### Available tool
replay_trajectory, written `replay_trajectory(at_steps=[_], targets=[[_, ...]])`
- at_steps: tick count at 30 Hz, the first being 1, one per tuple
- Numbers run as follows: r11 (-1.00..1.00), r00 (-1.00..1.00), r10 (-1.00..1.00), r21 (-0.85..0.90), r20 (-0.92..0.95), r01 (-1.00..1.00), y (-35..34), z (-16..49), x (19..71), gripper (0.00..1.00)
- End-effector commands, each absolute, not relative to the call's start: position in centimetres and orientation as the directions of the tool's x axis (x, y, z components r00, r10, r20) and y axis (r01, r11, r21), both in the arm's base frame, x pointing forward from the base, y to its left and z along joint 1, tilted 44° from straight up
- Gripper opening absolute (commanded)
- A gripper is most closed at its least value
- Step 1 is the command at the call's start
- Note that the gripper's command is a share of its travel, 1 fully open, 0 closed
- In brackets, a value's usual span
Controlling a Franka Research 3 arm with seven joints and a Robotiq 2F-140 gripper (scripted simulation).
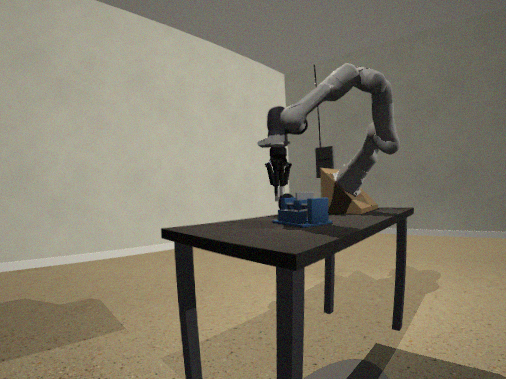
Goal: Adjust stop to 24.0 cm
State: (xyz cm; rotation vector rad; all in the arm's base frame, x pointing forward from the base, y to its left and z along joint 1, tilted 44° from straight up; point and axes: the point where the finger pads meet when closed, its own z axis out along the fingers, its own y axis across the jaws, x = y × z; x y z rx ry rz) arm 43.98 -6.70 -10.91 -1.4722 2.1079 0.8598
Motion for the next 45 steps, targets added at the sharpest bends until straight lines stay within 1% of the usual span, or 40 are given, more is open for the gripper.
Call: replay_trajectory(at_steps=[1, 45], targets=[[0.247, -0.349, -0.674, 0.247, -0.651, -0.937, -6.68, -11.07, 44.03, 0.04], [0.247, -0.349, -0.674, 0.247, -0.651, -0.937, -6.41, -11.68, 44.66, 0.04]])
